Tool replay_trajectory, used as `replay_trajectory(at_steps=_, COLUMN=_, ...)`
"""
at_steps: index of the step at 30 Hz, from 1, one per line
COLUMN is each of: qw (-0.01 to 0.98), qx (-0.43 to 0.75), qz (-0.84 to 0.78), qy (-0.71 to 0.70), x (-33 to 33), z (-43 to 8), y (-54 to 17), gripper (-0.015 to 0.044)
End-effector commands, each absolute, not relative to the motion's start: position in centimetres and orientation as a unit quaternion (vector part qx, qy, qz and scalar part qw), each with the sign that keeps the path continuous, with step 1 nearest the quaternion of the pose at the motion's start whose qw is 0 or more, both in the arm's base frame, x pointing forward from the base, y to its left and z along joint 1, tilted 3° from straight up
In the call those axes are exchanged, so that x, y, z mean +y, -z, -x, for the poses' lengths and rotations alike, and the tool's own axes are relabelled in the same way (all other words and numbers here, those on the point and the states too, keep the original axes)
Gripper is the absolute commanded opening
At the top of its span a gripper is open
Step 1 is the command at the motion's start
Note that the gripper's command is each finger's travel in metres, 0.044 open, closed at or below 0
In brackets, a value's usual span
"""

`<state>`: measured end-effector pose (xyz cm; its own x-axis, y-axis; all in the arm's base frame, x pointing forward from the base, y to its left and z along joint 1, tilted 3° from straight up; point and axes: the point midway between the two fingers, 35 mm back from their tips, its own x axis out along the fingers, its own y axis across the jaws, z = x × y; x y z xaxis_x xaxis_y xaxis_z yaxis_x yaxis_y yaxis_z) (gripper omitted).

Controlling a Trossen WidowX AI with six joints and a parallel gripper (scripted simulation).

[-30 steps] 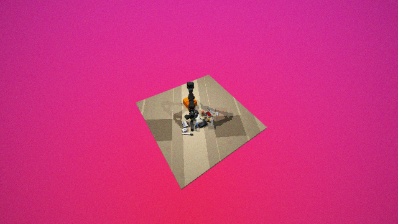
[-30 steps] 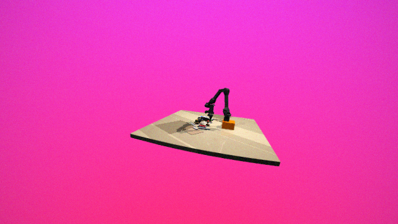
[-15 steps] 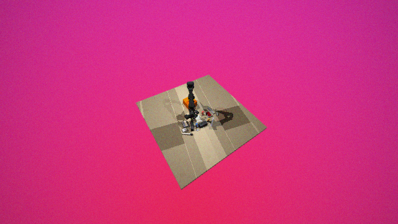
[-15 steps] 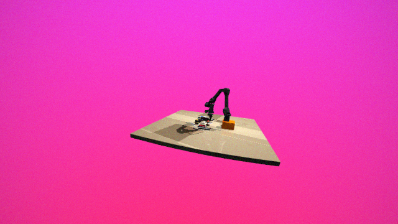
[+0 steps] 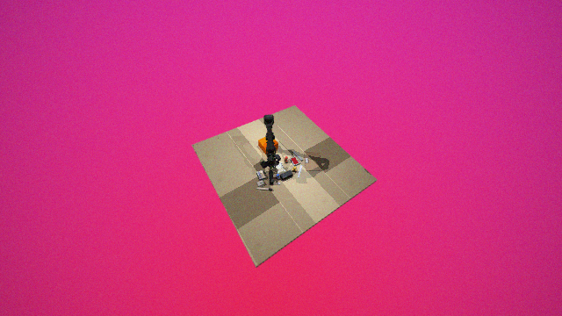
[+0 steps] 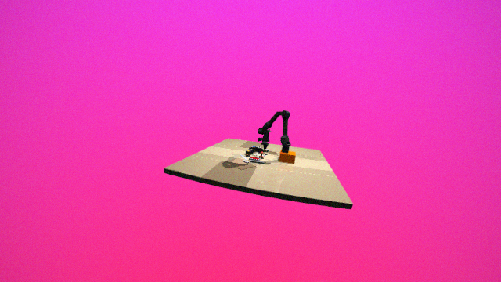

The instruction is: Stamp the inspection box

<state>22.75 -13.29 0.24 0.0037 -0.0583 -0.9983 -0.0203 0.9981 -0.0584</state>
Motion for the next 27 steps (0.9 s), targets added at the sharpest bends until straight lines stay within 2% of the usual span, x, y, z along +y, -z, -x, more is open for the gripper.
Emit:
replay_trajectory(at_steps=1, qw=0.71, qx=0.704, qz=0.026, qy=0.016, x=-13.3, z=-22.9, y=-0.6, gripper=0.0)
replay_trajectory(at_steps=27, qw=0.71, qx=0.704, qz=0.026, qy=0.015, x=-13.2, z=-23.0, y=-1.9, gripper=0.0)
